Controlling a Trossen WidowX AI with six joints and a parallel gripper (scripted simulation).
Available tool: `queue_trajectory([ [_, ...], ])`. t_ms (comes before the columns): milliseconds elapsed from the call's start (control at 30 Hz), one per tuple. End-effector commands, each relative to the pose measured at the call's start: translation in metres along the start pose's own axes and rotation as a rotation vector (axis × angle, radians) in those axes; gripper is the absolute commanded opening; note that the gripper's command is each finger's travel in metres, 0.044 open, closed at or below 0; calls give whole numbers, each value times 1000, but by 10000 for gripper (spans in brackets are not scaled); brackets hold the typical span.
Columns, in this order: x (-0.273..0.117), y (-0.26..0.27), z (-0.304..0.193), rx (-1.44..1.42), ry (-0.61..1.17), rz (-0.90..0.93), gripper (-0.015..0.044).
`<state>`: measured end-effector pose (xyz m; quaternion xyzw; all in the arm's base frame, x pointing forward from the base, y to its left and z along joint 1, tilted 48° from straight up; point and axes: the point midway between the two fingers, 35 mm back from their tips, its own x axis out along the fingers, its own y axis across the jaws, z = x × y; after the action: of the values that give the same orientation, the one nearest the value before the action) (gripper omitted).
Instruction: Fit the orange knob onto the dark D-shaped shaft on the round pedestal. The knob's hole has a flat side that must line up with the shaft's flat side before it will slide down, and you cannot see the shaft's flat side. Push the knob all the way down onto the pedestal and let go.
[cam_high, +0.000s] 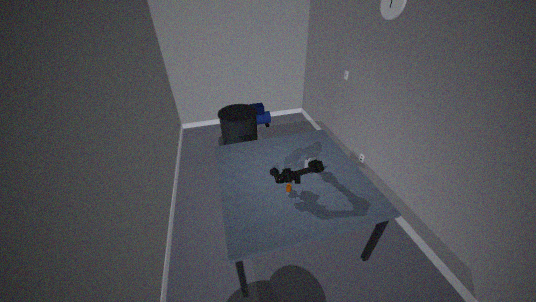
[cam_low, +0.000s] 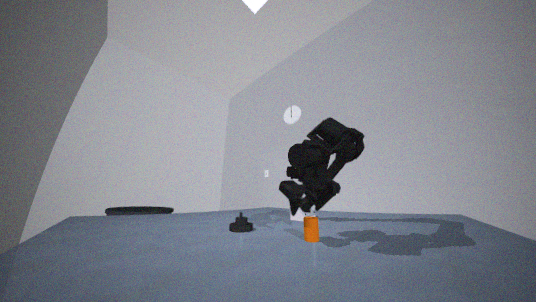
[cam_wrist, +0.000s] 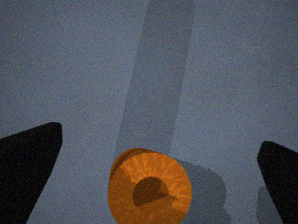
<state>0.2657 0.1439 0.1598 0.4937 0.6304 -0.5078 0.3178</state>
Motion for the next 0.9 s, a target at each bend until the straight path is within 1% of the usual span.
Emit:
queue_trajectory([
  [0, -30, -4, 14, -37, 321, 31, 440],
  [67, -47, -4, 20, -53, 460, 81, 440],
  [133, -54, -4, 22, -59, 509, 103, 440],
  [567, -53, -4, 22, -75, 508, 107, 440],
  [633, -53, -4, 22, -199, 501, 139, 440],
  [867, -53, -4, 23, -866, 438, 308, 440],
])
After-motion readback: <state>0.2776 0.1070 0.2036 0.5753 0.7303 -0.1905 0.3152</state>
